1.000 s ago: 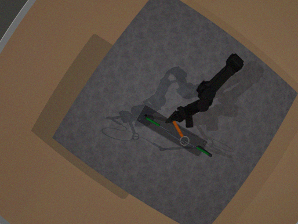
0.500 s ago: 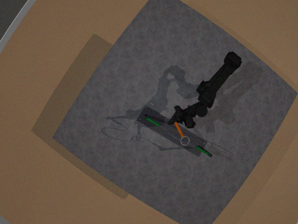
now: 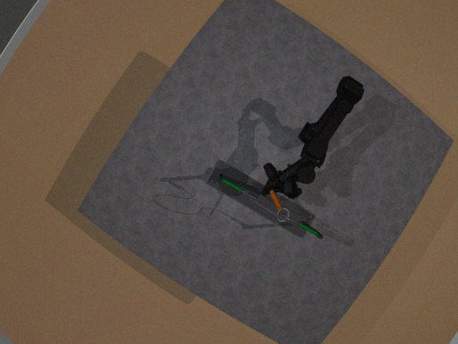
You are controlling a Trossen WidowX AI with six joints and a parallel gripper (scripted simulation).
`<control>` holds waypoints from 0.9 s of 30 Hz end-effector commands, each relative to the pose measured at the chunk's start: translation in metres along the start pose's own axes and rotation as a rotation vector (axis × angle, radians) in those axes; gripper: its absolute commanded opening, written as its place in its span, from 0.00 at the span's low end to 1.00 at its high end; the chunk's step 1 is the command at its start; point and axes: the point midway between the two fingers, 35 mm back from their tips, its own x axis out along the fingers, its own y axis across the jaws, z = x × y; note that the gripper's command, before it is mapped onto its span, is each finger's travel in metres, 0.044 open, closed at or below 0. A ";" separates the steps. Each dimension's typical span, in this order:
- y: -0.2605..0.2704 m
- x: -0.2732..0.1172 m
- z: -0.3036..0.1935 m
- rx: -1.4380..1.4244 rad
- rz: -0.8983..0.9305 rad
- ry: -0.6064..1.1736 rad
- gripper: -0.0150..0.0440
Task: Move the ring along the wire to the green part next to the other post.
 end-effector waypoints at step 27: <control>0.089 -0.020 0.021 0.494 0.277 0.029 0.00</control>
